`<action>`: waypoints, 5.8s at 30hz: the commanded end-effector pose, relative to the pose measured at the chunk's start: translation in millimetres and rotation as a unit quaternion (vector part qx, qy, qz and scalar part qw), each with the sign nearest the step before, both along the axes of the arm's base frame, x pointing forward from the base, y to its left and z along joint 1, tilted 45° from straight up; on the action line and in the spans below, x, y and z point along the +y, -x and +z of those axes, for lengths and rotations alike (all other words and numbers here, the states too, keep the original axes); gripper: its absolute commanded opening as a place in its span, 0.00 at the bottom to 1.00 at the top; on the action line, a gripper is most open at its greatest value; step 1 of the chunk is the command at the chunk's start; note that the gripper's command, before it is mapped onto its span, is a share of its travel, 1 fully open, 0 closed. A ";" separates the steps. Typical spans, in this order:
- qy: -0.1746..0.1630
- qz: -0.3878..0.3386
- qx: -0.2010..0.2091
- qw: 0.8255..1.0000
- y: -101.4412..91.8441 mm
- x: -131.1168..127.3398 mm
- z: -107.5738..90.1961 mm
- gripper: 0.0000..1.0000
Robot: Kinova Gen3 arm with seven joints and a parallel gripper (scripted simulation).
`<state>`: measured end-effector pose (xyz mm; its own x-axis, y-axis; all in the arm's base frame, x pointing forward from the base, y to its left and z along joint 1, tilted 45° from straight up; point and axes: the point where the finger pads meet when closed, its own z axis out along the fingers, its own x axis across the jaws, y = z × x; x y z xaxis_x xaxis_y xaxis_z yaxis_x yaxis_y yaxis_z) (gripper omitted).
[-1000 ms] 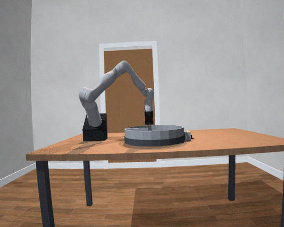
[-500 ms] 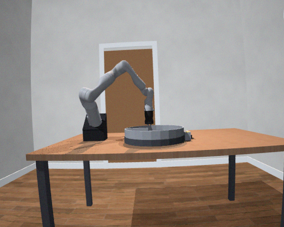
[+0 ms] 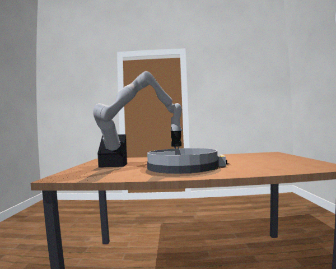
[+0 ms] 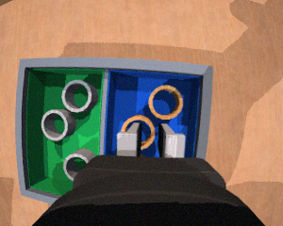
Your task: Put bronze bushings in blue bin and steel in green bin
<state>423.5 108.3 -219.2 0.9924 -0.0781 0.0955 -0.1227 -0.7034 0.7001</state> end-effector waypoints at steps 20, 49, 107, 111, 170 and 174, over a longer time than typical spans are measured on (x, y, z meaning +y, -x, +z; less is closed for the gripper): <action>-0.001 0.001 -0.001 1.000 0.5 58.7 57.9 0.42; -0.001 0.001 -0.001 1.000 1.0 82.2 81.5 0.42; -0.001 0.001 -0.001 1.000 0.9 82.2 81.5 1.00; -0.001 0.001 -0.001 1.000 0.9 82.2 81.5 1.00; -0.001 0.000 -0.001 1.000 45.1 87.0 117.0 1.00; -0.001 0.000 -0.001 1.000 45.1 87.0 117.0 1.00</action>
<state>378.1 194.2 -102.7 0.9923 -0.0786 0.0958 -0.1233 -0.7031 0.7003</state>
